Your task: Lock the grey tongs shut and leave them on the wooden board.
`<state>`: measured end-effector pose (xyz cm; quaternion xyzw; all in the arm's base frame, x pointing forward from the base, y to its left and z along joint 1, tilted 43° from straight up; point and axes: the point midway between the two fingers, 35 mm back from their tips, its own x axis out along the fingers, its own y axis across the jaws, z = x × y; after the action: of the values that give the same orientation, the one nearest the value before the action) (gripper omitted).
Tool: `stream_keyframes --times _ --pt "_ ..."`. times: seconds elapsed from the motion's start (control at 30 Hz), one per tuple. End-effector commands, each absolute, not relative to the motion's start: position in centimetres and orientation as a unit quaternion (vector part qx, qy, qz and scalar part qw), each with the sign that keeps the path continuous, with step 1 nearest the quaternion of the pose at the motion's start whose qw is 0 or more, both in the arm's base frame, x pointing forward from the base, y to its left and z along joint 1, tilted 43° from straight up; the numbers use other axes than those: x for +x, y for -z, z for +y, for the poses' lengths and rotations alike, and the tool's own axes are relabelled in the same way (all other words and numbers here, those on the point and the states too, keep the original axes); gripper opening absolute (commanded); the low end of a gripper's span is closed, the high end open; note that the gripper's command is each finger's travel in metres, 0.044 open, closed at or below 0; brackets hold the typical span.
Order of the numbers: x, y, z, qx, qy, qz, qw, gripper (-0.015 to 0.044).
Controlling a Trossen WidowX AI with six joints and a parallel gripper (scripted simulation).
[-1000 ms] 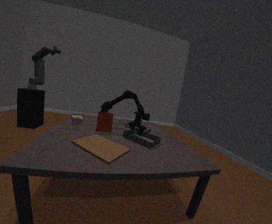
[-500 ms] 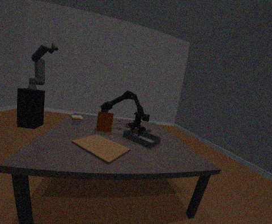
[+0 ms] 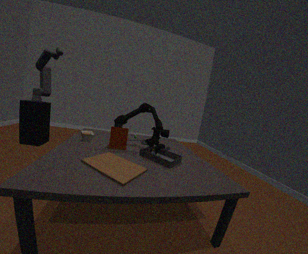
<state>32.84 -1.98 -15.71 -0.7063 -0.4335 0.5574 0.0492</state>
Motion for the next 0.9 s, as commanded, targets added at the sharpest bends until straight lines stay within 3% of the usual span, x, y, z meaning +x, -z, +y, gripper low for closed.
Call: stream_keyframes --times 0.0,0.87 --pt "32.88 15.67 -1.97 -0.707 -0.557 -0.434 0.049 0.0241" --pt "32.88 15.67 -1.97 -0.707 -0.557 -0.434 0.049 0.0067"
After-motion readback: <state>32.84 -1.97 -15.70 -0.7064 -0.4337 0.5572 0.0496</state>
